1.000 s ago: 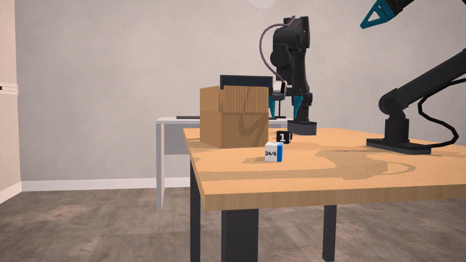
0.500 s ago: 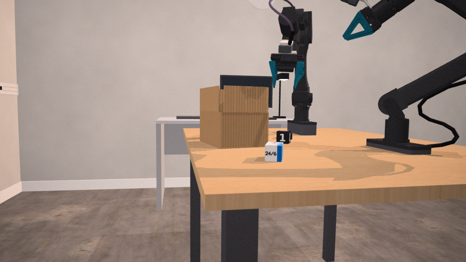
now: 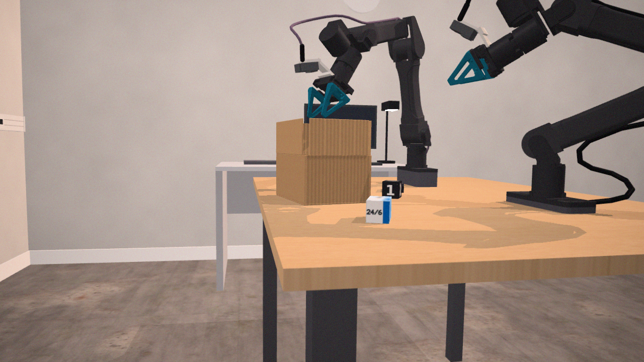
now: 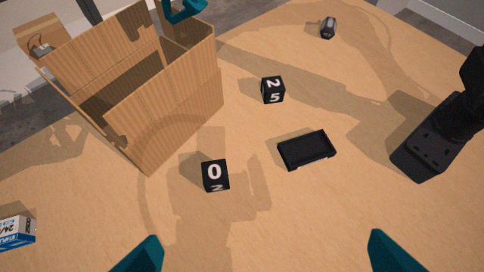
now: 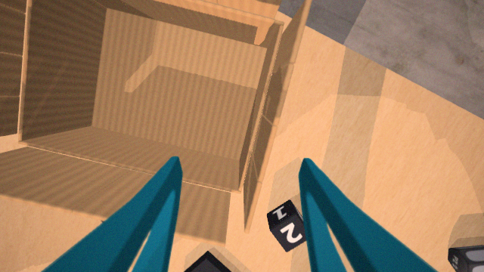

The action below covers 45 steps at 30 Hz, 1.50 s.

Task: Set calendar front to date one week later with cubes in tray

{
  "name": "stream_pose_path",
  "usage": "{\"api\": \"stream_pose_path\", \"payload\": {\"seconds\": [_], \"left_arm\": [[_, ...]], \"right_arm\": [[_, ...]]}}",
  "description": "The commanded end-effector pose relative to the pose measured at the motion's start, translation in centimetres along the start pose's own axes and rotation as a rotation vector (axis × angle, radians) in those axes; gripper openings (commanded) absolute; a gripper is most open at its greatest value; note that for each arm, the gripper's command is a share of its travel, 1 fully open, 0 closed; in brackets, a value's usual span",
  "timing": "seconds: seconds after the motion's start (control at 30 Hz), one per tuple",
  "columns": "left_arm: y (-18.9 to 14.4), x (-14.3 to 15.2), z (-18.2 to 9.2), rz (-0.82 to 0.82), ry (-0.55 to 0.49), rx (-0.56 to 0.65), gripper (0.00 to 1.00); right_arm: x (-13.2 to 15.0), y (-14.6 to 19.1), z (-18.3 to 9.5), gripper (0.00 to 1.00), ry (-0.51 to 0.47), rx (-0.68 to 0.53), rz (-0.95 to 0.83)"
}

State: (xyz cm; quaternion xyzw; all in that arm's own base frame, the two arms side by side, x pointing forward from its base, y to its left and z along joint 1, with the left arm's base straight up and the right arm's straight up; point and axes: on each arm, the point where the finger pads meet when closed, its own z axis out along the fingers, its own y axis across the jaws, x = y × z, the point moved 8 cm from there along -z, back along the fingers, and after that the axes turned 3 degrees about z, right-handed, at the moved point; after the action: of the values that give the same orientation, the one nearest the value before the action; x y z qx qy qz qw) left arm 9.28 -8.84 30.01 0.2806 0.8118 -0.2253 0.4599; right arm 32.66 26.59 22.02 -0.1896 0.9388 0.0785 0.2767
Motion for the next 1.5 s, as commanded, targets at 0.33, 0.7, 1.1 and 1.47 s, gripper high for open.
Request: {"api": "stream_pose_path", "payload": {"seconds": [0.33,0.7,1.1,1.47], "left_arm": [[-0.9,1.9,3.8,0.069,-0.157,0.119,1.0],[-0.9,4.6,5.8,0.081,-0.125,0.143,1.0],[-0.9,4.5,5.7,0.08,-0.129,0.144,1.0],[-0.8,4.3,5.8,0.071,-0.127,0.13,1.0]], "right_arm": [[5.5,-8.1,1.9,0.64,0.156,0.139,0.609],[12.5,-7.5,4.6,0.64,0.475,0.282,0.889],[13.9,-7.2,5.5,0.64,0.527,0.321,0.907],[14.7,-7.1,6.3,0.64,0.516,0.314,0.911]]}}
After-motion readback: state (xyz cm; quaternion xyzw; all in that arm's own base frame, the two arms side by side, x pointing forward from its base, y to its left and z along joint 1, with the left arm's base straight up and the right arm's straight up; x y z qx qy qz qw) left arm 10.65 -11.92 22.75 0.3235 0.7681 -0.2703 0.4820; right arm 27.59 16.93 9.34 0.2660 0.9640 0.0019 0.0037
